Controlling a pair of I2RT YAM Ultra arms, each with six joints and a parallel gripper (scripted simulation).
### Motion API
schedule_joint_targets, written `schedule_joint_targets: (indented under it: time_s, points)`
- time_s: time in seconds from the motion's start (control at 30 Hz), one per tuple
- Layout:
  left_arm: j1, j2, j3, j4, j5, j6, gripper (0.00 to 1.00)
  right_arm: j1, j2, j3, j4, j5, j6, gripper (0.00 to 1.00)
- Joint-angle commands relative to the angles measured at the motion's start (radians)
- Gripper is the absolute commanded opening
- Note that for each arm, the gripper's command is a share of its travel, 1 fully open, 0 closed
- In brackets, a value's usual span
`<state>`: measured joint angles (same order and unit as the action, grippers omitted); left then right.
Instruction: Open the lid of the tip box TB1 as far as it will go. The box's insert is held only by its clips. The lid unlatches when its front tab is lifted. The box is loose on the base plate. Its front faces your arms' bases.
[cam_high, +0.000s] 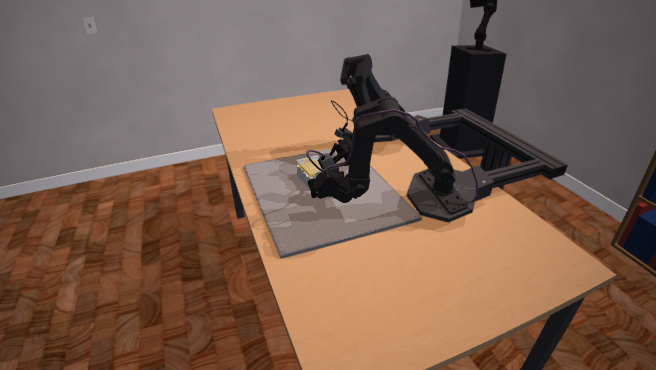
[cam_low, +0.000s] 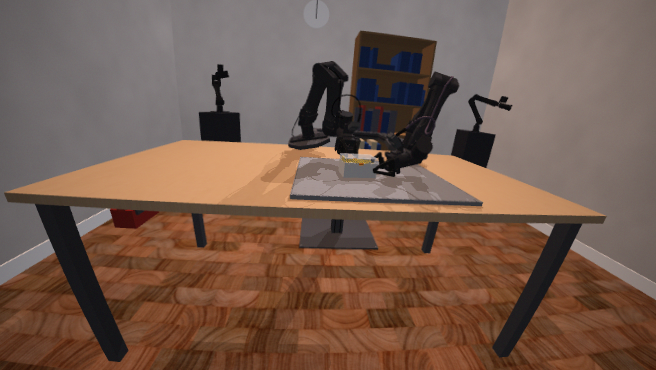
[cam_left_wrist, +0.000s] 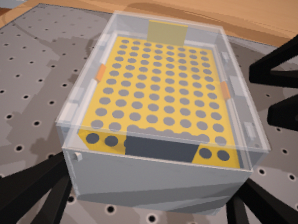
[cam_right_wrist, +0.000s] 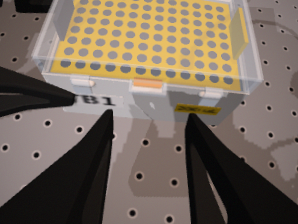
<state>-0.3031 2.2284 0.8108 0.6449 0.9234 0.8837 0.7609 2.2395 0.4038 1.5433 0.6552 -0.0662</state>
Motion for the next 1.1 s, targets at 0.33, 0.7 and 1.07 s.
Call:
schedule_joint_targets:
  time_s: [0.33,0.7,1.07]
  points:
    - [-0.005,0.007,0.012,-0.003,0.004,0.001,0.84,-0.043,0.024,0.069,0.028,-0.056,-0.036,0.43]
    - [-0.005,0.007,0.012,-0.003,0.004,0.001,0.84,-0.040,0.028,0.075,0.028,-0.060,-0.034,0.34]
    - [-0.005,0.007,0.012,-0.003,0.004,0.001,0.84,-0.037,0.006,0.057,0.028,-0.043,-0.028,0.24]
